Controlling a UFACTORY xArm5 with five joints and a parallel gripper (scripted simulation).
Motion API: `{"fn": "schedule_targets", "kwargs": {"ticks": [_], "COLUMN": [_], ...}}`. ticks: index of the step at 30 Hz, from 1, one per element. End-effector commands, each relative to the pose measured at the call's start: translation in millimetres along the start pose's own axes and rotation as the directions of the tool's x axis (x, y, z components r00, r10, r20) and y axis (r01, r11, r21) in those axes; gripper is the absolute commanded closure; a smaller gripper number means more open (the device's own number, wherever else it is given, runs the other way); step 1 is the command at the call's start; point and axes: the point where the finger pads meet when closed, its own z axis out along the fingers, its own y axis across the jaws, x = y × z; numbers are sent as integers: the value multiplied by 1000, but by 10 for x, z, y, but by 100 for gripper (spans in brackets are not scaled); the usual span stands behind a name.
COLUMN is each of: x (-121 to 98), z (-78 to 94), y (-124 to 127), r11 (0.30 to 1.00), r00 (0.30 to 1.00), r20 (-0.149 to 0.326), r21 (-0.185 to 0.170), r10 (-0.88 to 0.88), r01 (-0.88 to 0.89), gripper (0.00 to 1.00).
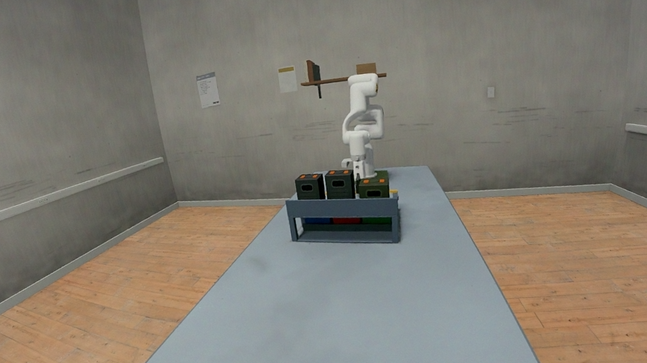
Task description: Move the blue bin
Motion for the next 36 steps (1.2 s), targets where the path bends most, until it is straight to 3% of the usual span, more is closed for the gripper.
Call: {"fn": "schedule_targets", "kwargs": {"ticks": [1, 13, 36], "x": [1, 5, 12], "z": [-63, -446, -1002], "y": [-14, -13, -12], "r11": [1000, 1000, 1000], "r00": [1000, 1000, 1000], "r20": [0, 0, 0], "r21": [4, 4, 4], "r10": [0, 0, 0], "r01": [0, 0, 0], "gripper": [0, 0, 0]}}
